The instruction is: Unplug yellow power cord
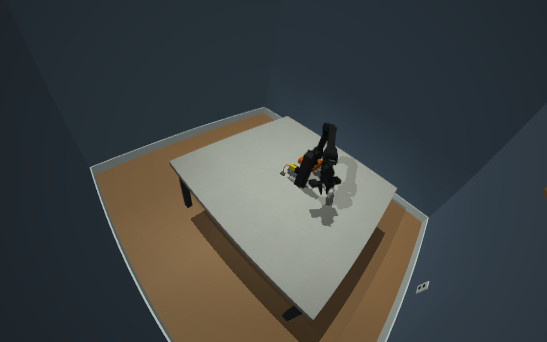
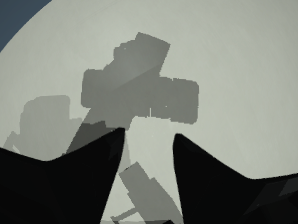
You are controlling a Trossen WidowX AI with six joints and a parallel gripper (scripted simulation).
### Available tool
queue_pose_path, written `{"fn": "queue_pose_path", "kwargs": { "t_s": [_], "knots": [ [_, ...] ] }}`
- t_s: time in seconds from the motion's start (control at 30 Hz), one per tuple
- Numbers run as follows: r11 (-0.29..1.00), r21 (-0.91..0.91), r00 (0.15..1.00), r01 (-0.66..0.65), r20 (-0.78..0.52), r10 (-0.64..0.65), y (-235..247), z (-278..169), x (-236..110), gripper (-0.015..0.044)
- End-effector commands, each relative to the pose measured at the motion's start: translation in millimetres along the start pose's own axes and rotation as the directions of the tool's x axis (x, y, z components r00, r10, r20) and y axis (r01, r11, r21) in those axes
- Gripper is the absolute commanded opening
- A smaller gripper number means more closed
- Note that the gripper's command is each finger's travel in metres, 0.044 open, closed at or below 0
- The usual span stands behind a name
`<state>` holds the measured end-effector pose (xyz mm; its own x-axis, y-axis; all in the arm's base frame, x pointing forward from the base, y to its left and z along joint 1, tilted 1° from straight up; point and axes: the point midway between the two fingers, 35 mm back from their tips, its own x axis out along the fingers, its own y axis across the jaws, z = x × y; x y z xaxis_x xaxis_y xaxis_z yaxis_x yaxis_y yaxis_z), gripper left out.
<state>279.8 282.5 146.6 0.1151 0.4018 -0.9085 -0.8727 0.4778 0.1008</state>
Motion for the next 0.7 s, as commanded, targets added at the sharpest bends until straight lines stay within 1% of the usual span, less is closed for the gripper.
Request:
{"fn": "queue_pose_path", "kwargs": {
  "t_s": [0.0,0.07,0.13,0.23,0.3,0.47,0.57,0.67],
  "knots": [
    [0.911,0.399,0.994,0.104,-0.053,-0.091,-58,-40,-19,0.0160],
    [0.825,0.547,0.990,0.142,-0.068,-0.125,-81,-57,-29,0.0160],
    [0.711,0.681,0.984,0.174,-0.087,-0.158,-102,-76,-40,0.0160],
    [0.500,0.841,0.972,0.208,-0.121,-0.201,-129,-106,-56,0.0160],
    [0.345,0.913,0.964,0.217,-0.145,-0.225,-144,-127,-67,0.0160],
    [0.110,0.968,0.955,0.227,-0.199,-0.222,-155,-161,-79,0.0160],
    [-0.130,0.964,0.944,0.230,-0.253,-0.211,-158,-192,-89,0.0160],
    [-0.380,0.899,0.932,0.220,-0.308,-0.189,-157,-224,-99,0.0160]
  ]
}}
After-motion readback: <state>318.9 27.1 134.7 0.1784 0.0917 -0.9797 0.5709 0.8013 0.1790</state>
